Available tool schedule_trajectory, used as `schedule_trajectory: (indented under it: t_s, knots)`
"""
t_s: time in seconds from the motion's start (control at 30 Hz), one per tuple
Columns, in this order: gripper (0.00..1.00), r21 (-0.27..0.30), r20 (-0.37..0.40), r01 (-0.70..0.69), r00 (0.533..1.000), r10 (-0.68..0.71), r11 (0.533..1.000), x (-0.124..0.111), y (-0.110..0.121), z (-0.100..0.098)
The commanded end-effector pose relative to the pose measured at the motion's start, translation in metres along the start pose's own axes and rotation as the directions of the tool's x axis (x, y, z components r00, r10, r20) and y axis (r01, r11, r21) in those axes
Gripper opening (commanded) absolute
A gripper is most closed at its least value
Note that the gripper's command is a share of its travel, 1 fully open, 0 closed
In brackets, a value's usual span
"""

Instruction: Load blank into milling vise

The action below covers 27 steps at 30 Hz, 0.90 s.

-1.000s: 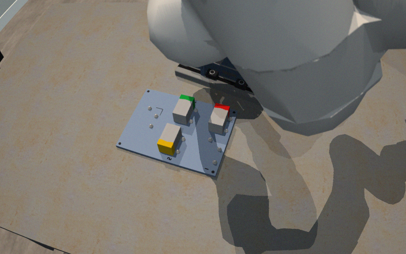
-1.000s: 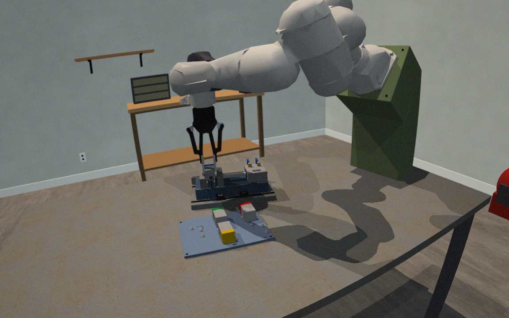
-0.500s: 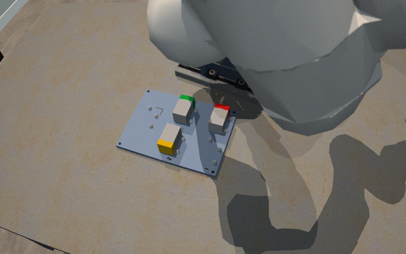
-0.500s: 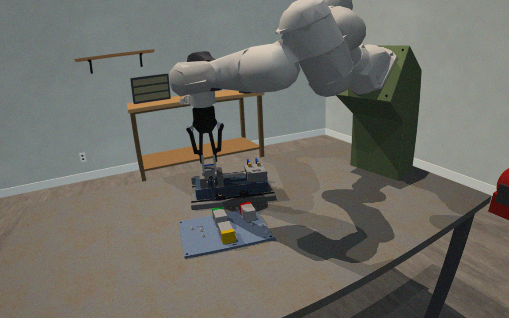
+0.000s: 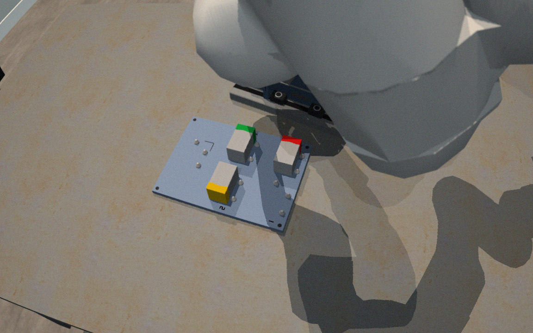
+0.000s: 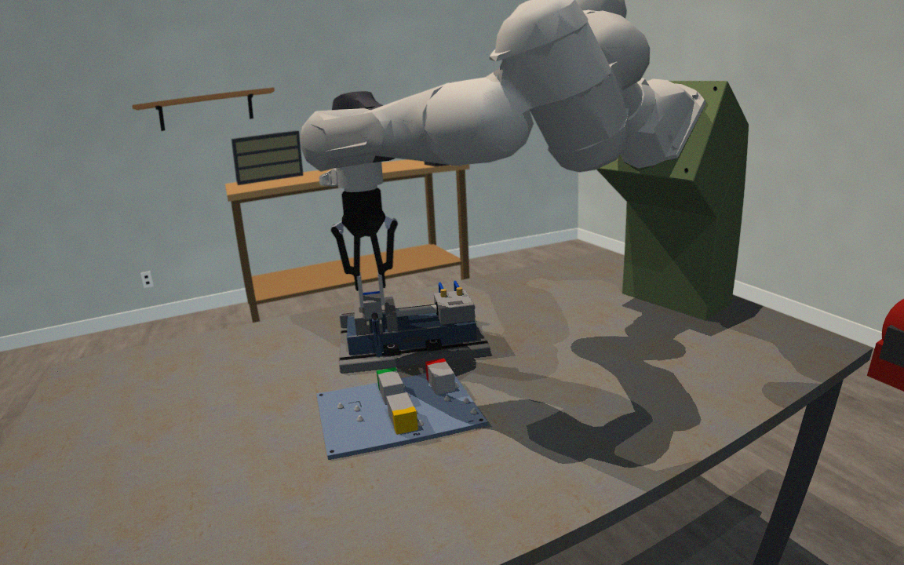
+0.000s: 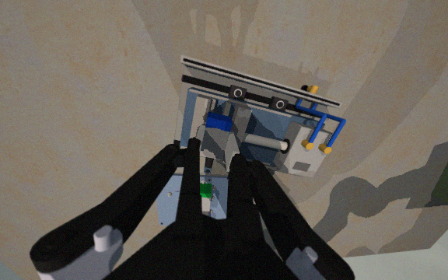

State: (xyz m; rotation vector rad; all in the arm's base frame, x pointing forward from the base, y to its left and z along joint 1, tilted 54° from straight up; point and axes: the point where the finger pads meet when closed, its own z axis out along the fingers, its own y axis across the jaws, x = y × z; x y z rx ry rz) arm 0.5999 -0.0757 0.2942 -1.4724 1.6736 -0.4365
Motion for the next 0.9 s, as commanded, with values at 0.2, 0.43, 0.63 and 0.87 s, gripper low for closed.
schedule_trajectory:
  t_s: [0.2, 0.43, 0.63, 0.87]
  knots:
    - [0.0, 0.003, -0.002, -0.003, 1.0, 0.003, 1.0, -0.0002, -0.0027, -0.0016]
    - [0.0, 0.001, -0.001, -0.001, 1.0, 0.001, 1.0, 0.0, -0.0012, -0.0008]
    - [0.0, 0.003, -0.002, -0.003, 1.0, 0.003, 1.0, 0.0, -0.0028, -0.0017]
    - [0.0, 0.003, -0.002, -0.003, 1.0, 0.003, 1.0, 0.0, -0.0028, -0.0017]
